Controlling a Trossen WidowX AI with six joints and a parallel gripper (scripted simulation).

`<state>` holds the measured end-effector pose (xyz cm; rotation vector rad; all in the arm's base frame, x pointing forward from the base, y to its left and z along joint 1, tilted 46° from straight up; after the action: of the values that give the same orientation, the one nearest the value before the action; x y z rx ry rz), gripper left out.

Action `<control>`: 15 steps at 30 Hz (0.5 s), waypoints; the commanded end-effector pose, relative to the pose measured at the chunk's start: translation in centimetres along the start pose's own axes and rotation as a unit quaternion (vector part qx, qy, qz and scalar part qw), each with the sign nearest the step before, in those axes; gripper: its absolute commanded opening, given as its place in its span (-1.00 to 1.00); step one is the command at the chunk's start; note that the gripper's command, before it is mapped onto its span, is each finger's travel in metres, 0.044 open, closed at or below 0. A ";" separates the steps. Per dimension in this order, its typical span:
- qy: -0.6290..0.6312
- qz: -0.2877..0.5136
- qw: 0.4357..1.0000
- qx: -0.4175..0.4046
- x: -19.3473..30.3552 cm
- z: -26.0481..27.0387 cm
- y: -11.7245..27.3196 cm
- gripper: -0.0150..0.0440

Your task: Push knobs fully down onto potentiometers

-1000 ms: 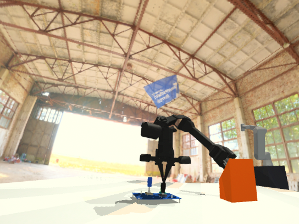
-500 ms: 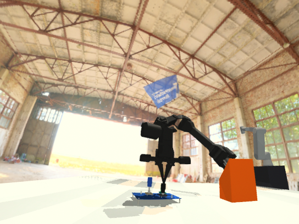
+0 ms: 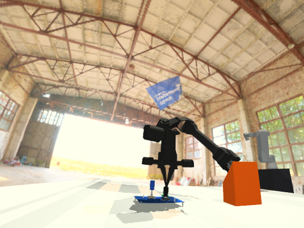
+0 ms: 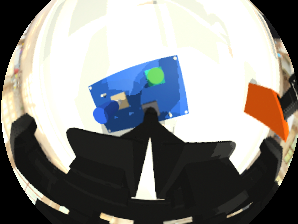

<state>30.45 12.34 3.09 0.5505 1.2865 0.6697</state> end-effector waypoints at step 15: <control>-0.002 -0.001 1.000 -0.001 0.0 0.1 0.6 -0.49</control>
<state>30.47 12.44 3.20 0.5496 1.2870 0.6686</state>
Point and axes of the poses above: the point midway between the two fingers, 35 mm back from their tips, its own y axis back along the fingers, its own z axis across the jaws, x = y × z, the point moved 8 cm from there along y, back along the fingers, and after that the axes turned 7 degrees about -y, right-handed, at the moved point
